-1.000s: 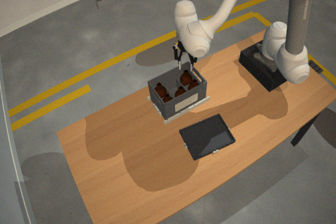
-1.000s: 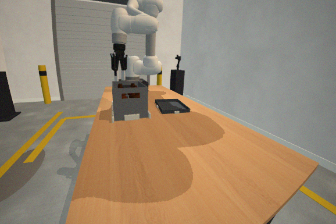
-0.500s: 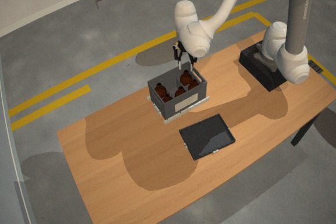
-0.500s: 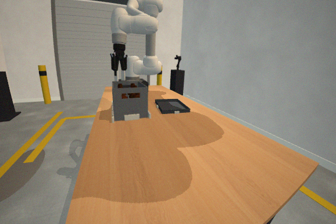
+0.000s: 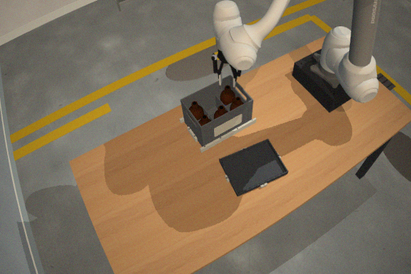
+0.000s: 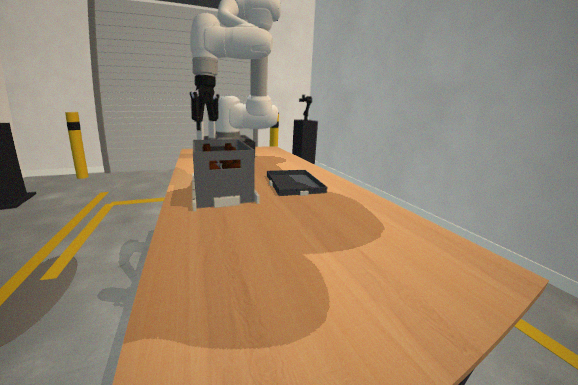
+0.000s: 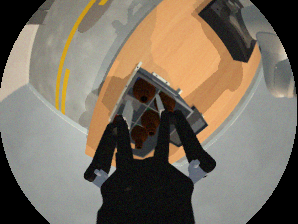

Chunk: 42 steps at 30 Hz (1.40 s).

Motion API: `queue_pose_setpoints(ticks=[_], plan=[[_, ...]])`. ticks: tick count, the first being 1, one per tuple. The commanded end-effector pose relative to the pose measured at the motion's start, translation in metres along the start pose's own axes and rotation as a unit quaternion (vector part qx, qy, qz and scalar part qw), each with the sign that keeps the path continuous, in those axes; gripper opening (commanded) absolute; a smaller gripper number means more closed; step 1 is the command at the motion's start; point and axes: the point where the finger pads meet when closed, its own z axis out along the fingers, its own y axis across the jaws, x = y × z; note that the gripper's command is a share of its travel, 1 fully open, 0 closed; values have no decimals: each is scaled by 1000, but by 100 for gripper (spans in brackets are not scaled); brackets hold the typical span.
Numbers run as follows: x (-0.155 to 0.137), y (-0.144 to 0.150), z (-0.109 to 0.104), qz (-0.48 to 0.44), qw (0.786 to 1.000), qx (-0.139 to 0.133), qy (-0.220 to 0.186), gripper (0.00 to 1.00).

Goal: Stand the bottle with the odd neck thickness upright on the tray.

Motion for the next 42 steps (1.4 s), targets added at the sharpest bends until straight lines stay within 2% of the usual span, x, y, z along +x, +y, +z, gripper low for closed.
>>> queue_pose_setpoints(ticks=[1, 23, 42], plan=[[2, 1, 1, -1, 1000, -1, -1, 38], [2, 1, 4, -1, 1000, -1, -1, 38], [2, 1, 21, -1, 1000, -1, -1, 38]])
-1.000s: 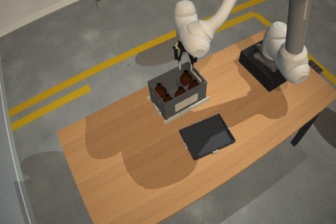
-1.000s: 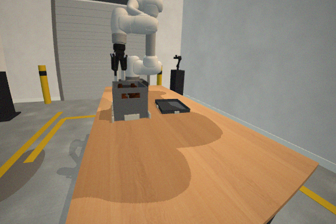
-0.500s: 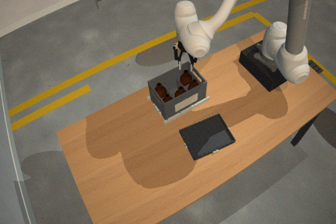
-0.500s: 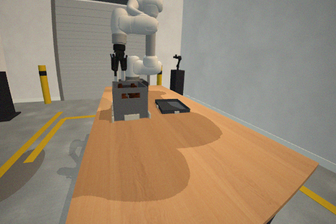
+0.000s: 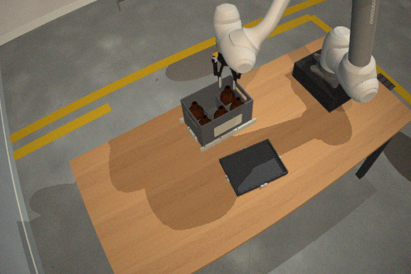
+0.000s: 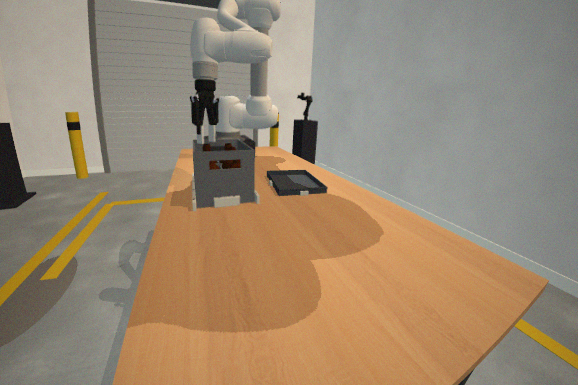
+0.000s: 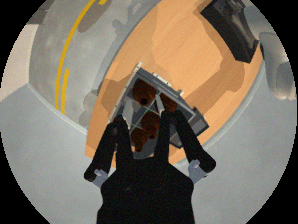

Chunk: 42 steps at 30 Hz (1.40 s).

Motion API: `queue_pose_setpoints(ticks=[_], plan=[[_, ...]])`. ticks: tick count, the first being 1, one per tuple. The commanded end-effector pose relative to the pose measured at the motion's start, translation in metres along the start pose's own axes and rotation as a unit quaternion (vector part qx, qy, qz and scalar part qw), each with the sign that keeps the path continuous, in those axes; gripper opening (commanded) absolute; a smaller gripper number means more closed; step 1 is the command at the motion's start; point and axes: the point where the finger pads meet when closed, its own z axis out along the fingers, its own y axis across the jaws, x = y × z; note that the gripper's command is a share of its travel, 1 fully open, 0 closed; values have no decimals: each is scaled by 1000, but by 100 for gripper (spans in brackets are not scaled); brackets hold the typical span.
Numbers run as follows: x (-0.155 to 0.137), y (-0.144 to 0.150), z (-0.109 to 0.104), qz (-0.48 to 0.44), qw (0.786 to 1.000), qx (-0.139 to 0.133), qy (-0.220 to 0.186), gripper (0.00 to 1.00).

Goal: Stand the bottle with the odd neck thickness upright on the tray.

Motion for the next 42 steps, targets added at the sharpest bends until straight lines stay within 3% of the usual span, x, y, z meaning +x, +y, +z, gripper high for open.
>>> queue_pose_setpoints(ticks=[1, 22, 42], plan=[[2, 1, 7, -1, 1000, -2, 0, 38], [2, 1, 27, -1, 1000, -2, 0, 38], [2, 1, 29, -1, 1000, -2, 0, 38]])
